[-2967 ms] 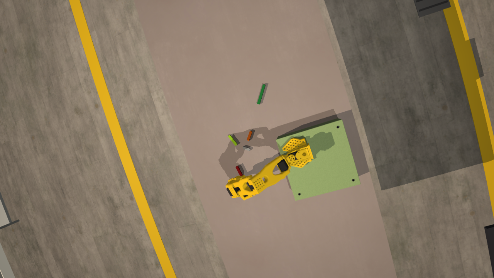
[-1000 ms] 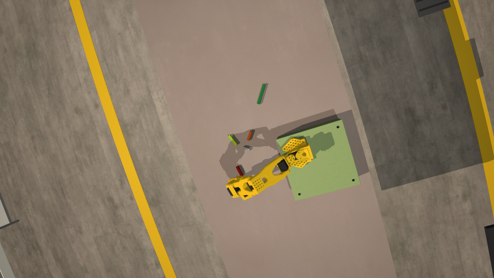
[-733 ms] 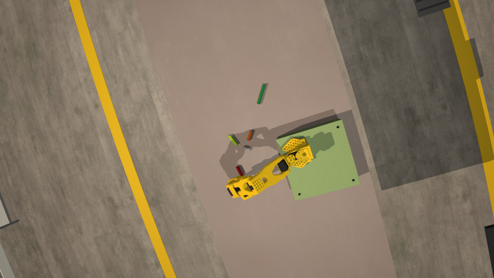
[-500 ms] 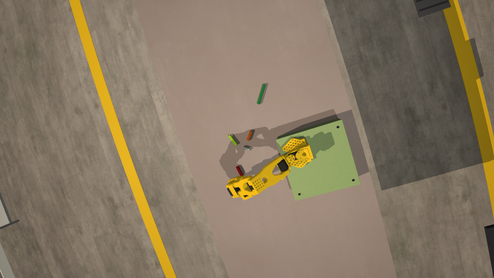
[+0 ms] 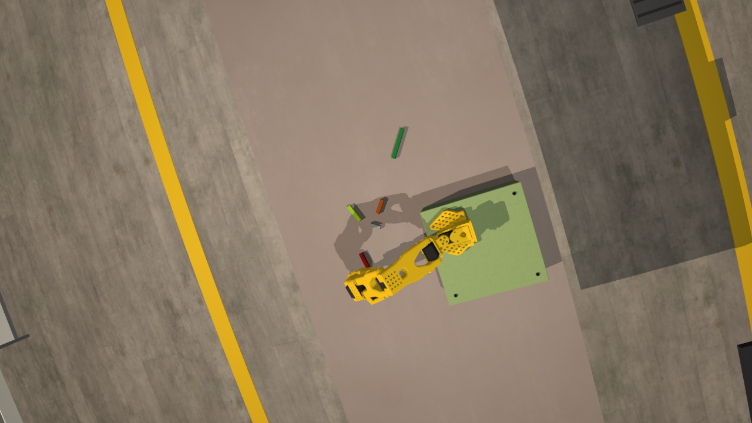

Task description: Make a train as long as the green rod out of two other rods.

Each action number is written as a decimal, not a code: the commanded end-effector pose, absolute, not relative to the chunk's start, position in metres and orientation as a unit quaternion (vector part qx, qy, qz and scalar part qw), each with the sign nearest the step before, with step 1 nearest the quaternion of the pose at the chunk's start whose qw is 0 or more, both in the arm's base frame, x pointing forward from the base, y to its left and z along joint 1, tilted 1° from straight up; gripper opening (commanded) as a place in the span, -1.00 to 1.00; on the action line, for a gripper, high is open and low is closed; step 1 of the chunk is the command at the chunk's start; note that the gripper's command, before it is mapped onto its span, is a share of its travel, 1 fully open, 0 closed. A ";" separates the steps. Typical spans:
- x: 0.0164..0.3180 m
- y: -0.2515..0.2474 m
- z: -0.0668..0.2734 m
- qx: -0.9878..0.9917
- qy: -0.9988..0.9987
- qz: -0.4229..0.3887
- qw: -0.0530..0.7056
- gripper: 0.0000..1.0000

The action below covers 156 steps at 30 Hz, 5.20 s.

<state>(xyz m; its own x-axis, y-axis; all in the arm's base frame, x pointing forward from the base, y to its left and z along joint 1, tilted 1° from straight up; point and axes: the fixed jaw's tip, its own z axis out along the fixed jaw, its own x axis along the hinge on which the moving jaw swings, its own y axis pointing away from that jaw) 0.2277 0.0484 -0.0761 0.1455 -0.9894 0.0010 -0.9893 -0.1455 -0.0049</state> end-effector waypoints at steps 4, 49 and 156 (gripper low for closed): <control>0.228 0.051 -0.078 -0.756 0.654 -0.002 0.003 -1.00; 0.227 0.052 -0.078 -0.756 0.654 -0.002 0.002 -1.00; 0.226 0.052 -0.078 -0.756 0.654 -0.001 0.001 -0.96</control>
